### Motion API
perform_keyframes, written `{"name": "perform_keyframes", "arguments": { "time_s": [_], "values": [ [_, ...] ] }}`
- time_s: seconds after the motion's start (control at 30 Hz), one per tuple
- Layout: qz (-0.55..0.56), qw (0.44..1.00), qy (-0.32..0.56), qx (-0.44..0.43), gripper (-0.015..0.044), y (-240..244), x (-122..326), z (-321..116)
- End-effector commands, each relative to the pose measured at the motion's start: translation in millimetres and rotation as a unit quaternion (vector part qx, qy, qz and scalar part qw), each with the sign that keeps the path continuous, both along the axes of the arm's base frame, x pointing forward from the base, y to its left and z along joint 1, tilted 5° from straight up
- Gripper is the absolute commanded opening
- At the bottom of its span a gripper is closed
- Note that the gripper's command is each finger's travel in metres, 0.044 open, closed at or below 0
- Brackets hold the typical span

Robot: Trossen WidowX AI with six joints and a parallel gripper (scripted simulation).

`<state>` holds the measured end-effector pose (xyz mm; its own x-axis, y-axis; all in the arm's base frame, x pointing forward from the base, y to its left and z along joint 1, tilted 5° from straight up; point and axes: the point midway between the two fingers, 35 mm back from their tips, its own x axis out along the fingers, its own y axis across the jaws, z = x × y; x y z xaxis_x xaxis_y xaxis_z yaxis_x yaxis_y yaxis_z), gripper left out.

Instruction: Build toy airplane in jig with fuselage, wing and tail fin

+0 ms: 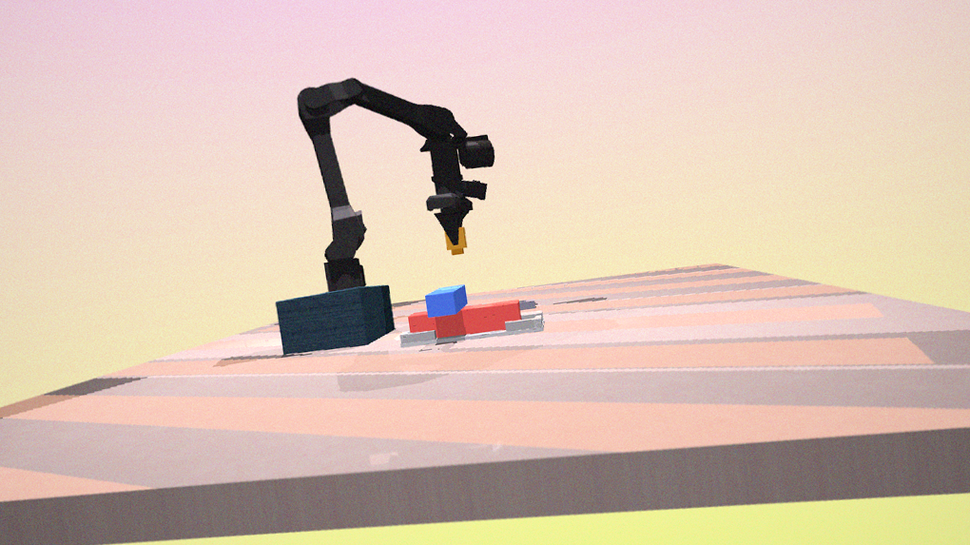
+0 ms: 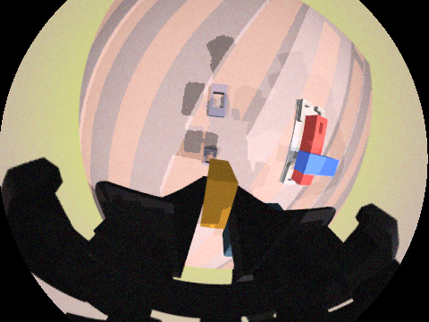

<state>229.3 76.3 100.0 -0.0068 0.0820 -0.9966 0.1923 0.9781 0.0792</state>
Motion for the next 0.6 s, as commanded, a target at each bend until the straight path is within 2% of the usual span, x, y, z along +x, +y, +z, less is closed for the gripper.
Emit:
{"name": "perform_keyframes", "arguments": {
  "time_s": [0.0,0.57],
  "values": [
    [0.000,1.000,-0.001,0.000,0.0000,-5.8,6.8,-1.0],
    [0.002,1.000,-0.007,-0.006,0.0000,-41.5,32.1,-8.6]
  ]
}}
